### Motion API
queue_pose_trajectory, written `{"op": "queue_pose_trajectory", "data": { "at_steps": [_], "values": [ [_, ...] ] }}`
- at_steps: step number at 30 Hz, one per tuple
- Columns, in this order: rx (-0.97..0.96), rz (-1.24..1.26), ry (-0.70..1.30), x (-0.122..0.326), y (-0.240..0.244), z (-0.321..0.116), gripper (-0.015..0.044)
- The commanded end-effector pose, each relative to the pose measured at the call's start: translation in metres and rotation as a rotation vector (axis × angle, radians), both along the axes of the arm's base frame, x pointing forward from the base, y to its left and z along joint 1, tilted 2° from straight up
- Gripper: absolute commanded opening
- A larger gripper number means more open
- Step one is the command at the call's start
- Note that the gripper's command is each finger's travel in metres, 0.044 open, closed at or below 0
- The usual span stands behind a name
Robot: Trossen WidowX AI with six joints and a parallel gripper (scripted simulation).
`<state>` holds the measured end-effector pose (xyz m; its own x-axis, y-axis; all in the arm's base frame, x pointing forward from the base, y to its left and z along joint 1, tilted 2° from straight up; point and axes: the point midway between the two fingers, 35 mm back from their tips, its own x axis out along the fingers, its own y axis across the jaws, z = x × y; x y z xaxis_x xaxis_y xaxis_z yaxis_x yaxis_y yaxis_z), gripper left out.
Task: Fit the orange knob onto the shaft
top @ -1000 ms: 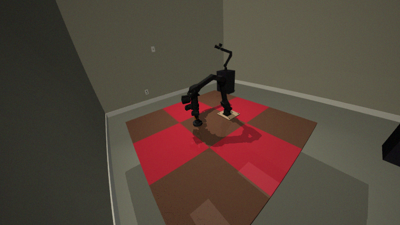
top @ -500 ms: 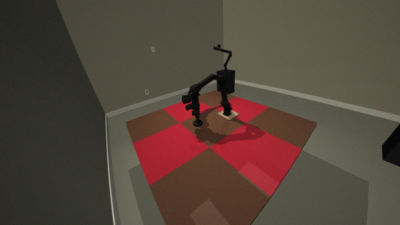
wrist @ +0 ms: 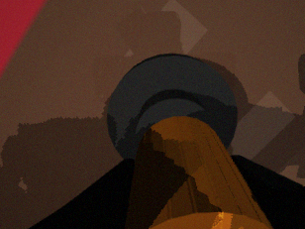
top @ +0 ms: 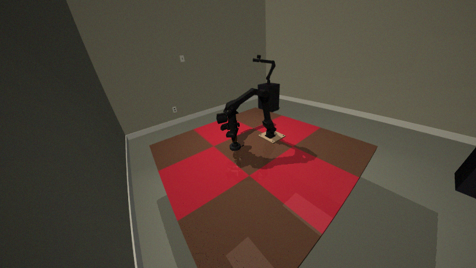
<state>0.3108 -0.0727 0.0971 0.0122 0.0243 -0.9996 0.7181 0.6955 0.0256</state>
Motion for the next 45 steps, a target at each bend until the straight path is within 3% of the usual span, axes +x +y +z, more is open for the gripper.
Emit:
{"op": "queue_pose_trajectory", "data": {
  "at_steps": [1, 41, 45],
  "values": [
    [-0.002, -0.01, 0.0, 0.0028, -0.0012, -0.0012, 0.0],
    [-0.002, -0.01, 0.0, -0.0023, 0.0001, 0.0025, 0.0],
    [-0.001, -0.096, 0.002, -0.0027, 0.0002, 0.003, 0.0]
  ]
}}
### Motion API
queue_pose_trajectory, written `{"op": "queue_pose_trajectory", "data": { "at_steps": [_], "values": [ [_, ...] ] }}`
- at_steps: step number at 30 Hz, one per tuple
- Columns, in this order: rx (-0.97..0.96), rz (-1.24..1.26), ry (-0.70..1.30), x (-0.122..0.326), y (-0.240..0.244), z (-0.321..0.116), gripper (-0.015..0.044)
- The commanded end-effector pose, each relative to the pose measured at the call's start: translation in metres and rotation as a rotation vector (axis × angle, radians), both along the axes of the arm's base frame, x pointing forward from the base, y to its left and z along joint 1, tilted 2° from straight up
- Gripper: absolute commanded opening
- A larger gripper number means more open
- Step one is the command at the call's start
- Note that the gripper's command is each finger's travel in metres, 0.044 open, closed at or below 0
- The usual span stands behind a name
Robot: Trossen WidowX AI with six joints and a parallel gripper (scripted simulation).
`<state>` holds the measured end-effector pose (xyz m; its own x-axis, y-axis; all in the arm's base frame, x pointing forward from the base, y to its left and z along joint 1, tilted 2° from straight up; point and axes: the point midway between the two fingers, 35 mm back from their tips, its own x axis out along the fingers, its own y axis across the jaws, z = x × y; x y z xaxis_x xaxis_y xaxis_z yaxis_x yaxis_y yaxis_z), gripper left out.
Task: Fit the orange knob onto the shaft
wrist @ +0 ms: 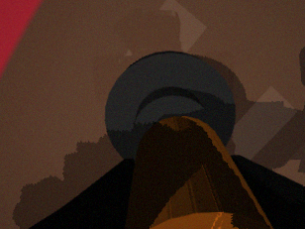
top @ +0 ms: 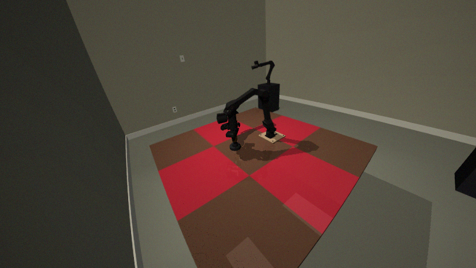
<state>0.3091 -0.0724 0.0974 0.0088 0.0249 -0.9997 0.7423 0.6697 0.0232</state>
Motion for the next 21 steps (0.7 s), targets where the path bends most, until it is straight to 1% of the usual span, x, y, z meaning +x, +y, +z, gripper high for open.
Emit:
{"op": "queue_pose_trajectory", "data": {
  "at_steps": [1, 4, 21],
  "values": [
    [-0.002, -0.099, -0.001, -0.0012, -0.0001, 0.0028, 0.0],
    [-0.001, -0.184, 0.001, -0.0009, -0.0003, 0.0024, 0.0],
    [-0.001, -0.184, 0.0, 0.0064, -0.0022, 0.0007, 0.0]
  ]
}}
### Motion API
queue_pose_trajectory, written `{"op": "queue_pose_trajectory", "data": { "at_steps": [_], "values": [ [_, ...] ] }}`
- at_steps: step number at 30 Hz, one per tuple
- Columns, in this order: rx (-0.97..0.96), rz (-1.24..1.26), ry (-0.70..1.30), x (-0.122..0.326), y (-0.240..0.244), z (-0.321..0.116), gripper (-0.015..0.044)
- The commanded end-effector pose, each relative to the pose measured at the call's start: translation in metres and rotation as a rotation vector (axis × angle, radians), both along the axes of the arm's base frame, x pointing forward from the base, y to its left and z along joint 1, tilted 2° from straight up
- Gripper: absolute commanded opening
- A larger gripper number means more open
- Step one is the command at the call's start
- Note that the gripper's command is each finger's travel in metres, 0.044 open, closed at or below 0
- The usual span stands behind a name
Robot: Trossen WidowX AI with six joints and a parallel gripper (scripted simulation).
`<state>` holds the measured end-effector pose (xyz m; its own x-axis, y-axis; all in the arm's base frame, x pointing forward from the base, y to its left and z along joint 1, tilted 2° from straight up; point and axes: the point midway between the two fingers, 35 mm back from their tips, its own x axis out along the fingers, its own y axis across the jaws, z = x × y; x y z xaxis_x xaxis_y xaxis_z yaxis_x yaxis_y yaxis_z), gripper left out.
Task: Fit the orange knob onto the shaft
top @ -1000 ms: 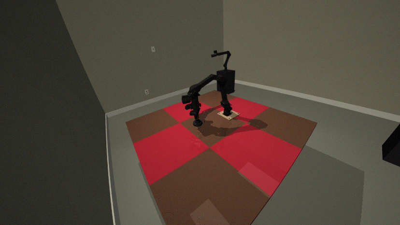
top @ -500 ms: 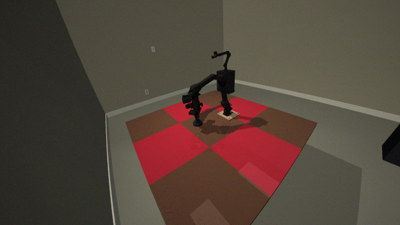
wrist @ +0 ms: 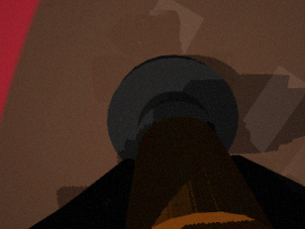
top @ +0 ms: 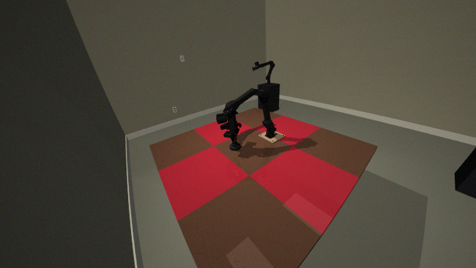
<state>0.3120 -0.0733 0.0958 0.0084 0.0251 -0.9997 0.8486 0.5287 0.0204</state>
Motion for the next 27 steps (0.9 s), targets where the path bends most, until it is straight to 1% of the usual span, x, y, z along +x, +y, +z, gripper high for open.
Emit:
{"op": "queue_pose_trajectory", "data": {
  "at_steps": [1, 27],
  "values": [
    [-0.003, -0.007, -0.004, 0.0043, -0.0015, 0.0028, 0.0],
    [-0.003, -0.007, -0.004, 0.001, -0.0005, 0.0037, 0.0]
  ]
}}
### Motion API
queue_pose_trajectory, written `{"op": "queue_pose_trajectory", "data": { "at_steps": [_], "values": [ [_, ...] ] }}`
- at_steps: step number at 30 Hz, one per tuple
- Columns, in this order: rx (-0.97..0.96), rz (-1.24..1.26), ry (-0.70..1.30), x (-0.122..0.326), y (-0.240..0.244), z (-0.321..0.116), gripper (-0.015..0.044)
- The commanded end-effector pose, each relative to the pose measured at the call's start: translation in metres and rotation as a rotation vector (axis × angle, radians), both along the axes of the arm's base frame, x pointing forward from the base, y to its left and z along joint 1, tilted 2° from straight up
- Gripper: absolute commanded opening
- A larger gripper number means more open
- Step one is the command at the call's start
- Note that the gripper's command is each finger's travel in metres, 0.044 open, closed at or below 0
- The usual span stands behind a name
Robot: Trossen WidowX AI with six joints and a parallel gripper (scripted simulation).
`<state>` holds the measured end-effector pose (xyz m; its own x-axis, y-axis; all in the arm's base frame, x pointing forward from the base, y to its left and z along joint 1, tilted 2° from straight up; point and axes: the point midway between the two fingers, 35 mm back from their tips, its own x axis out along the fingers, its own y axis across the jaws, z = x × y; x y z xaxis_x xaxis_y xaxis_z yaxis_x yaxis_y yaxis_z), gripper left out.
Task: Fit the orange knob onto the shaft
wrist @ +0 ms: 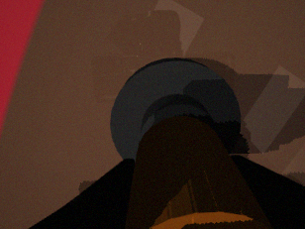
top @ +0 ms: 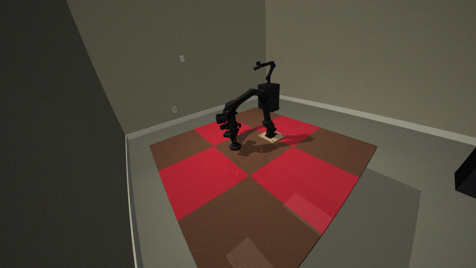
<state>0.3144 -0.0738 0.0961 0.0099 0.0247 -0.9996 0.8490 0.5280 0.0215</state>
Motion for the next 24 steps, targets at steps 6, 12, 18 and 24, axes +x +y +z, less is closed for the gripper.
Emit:
{"op": "queue_pose_trajectory", "data": {
  "at_steps": [6, 12, 18, 24],
  "values": [
    [-0.001, -0.131, 0.0, -0.0031, 0.0005, 0.0041, 0.0],
    [0.0, -0.215, 0.002, -0.0028, 0.0003, 0.0023, 0.0],
    [0.0, -0.215, 0.002, -0.001, -0.0003, 0.0009, 0.0],
    [0.0, -0.215, 0.002, -0.0003, -0.0004, -0.001, 0.0]
  ]
}}
